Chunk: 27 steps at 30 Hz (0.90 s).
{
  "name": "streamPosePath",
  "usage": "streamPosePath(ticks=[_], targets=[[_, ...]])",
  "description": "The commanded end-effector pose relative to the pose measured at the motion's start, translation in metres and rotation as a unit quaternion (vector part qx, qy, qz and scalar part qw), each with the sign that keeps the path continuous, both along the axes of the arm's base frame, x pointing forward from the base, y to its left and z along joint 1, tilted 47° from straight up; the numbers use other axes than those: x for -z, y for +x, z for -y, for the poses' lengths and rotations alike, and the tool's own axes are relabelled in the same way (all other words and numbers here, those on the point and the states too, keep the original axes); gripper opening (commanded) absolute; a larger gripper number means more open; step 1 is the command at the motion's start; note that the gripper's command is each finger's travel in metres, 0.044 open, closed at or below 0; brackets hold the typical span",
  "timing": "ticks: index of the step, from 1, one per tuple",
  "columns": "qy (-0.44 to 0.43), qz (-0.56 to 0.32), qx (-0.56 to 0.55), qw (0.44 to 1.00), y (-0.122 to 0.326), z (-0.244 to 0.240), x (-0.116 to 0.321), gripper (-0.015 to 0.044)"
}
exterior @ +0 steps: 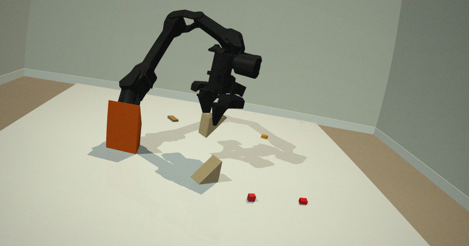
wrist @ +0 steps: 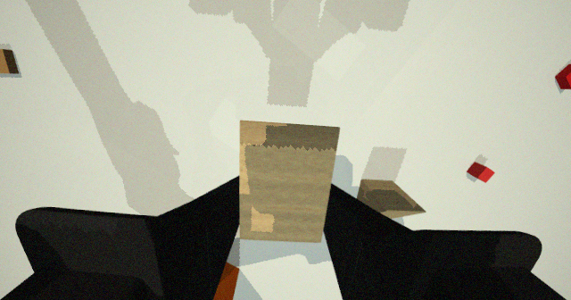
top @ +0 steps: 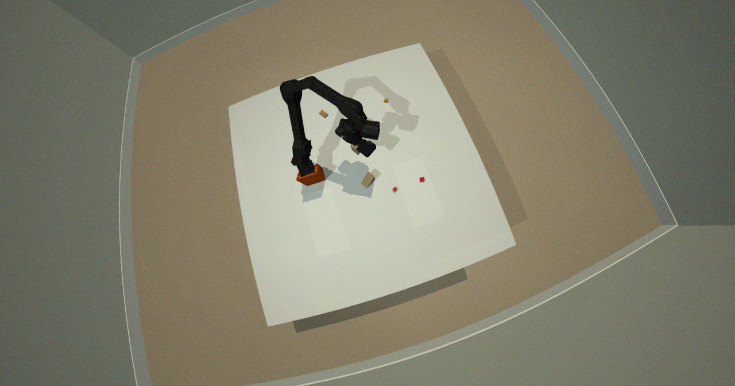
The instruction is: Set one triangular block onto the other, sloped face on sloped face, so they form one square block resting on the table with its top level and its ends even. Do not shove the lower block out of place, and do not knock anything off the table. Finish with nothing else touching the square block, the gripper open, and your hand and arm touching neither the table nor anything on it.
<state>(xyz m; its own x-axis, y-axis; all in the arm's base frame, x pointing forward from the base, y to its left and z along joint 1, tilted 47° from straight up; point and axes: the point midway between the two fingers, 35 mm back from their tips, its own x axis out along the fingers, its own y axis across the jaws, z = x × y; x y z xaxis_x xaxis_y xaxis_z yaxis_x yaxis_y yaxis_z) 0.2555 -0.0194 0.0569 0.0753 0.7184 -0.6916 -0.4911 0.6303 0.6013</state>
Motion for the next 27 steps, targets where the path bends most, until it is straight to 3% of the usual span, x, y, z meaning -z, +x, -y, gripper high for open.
streamPosePath(ticks=[1,27], targets=[[-0.001,0.003,0.006,1.0,0.0,0.013,0.006,0.0],[-0.014,-0.001,0.008,1.0,-0.035,0.118,0.065,0.0]])
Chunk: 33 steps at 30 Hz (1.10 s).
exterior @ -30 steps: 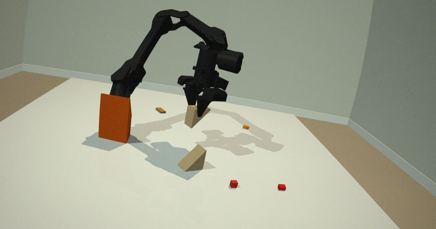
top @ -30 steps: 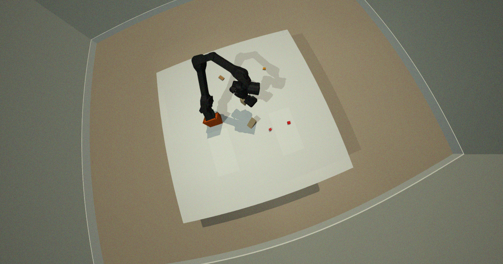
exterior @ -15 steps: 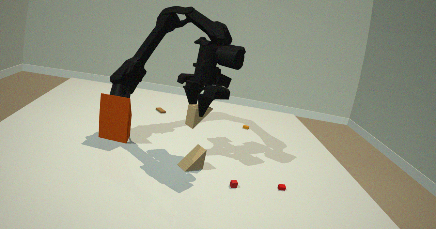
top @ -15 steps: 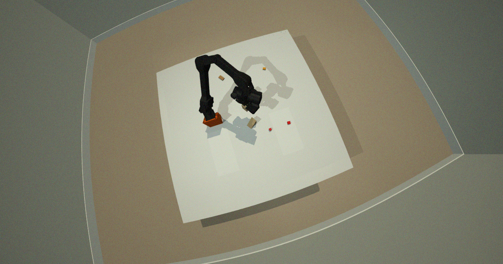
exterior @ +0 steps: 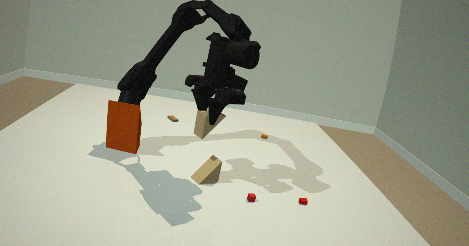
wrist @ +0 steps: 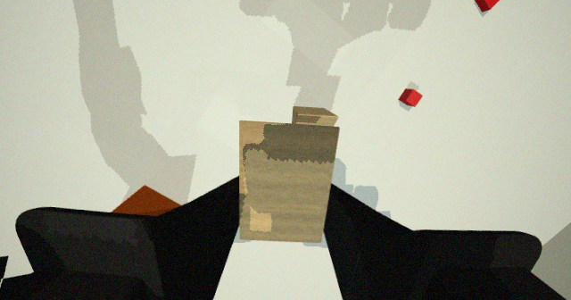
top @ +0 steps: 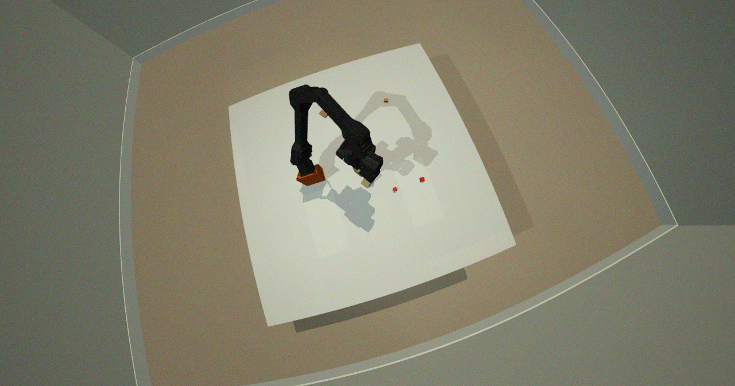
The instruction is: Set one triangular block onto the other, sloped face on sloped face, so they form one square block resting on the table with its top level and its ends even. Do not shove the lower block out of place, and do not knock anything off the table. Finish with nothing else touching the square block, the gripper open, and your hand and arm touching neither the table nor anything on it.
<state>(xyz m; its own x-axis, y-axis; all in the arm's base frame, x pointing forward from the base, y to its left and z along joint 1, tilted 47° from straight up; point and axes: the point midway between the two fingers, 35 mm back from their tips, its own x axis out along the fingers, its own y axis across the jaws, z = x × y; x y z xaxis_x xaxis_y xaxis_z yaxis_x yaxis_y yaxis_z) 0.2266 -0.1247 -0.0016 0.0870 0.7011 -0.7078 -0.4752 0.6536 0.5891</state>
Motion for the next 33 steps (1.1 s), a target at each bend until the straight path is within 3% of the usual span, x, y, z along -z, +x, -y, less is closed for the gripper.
streamPosePath(ticks=[1,17,33], targets=[[-0.002,0.001,-0.002,1.0,-0.009,0.016,0.009,0.0],[0.009,0.004,-0.006,1.0,-0.042,0.054,0.039,0.0],[0.01,0.006,-0.006,1.0,-0.011,-0.003,0.074,0.0]])
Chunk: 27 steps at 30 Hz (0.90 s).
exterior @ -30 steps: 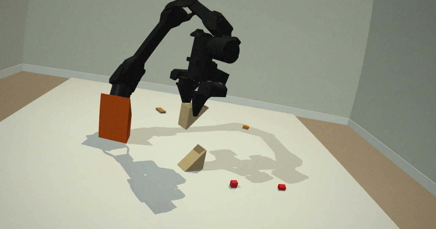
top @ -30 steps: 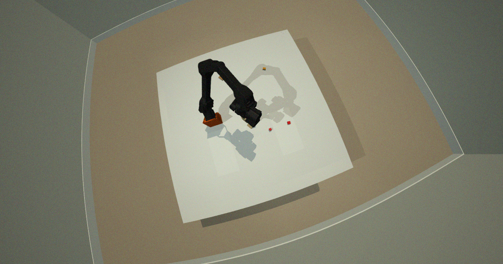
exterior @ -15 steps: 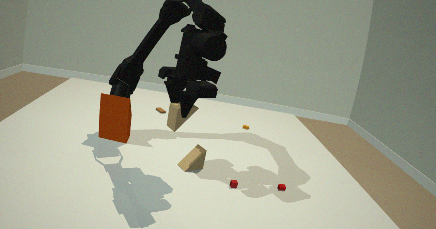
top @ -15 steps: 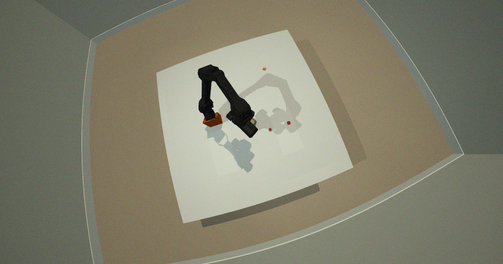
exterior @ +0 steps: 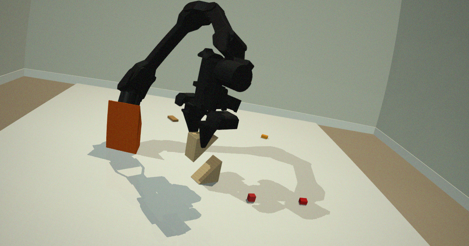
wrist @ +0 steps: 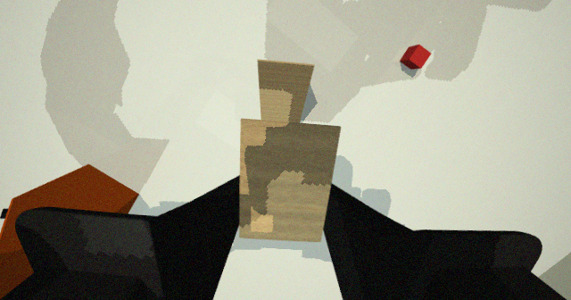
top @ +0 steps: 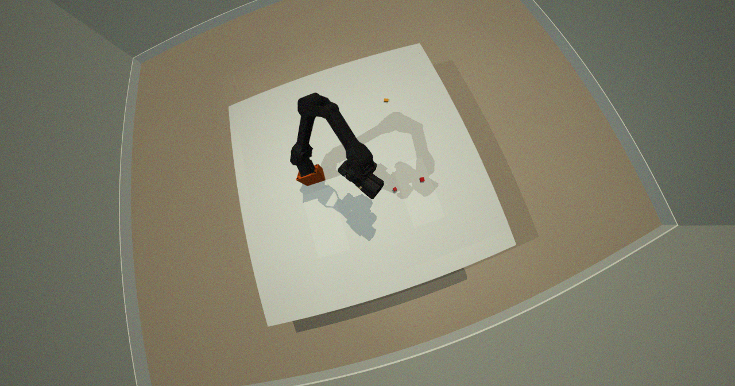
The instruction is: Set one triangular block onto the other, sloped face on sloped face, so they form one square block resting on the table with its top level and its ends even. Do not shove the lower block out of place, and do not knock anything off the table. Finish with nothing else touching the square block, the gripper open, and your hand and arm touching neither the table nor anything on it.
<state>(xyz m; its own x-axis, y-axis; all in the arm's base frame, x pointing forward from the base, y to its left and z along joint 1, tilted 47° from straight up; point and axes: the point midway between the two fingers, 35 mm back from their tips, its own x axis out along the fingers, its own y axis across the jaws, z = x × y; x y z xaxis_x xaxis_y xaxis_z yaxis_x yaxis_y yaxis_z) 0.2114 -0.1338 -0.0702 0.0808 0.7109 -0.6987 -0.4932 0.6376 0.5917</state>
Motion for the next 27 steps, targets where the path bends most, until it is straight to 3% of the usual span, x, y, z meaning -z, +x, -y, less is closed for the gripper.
streamPosePath(ticks=[1,27], targets=[[0.004,0.001,0.003,1.0,0.006,-0.015,0.007,0.0],[0.006,0.001,0.004,1.0,0.019,-0.041,0.023,0.0]])
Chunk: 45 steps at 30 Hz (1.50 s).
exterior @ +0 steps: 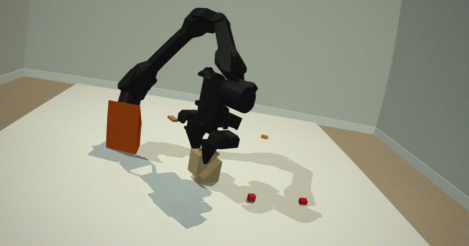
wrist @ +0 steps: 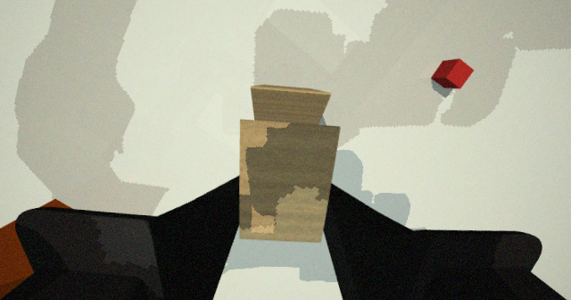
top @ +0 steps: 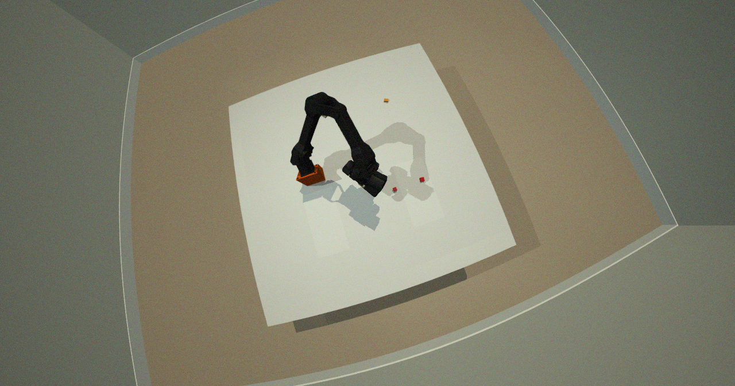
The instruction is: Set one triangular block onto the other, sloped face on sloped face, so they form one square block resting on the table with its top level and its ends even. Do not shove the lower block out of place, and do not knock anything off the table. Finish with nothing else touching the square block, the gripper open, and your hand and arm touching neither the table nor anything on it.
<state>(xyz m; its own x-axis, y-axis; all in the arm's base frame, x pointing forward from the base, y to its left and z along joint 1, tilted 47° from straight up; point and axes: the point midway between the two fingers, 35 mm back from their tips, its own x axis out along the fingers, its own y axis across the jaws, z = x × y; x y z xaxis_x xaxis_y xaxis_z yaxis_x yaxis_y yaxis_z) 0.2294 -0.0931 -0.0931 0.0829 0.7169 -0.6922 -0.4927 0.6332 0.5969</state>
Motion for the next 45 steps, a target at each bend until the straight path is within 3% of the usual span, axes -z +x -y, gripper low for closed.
streamPosePath(ticks=[1,45], targets=[[0.002,0.001,0.003,1.0,0.001,0.0,0.0,0.0],[0.004,0.002,0.006,1.0,0.011,-0.018,0.01,0.0]])
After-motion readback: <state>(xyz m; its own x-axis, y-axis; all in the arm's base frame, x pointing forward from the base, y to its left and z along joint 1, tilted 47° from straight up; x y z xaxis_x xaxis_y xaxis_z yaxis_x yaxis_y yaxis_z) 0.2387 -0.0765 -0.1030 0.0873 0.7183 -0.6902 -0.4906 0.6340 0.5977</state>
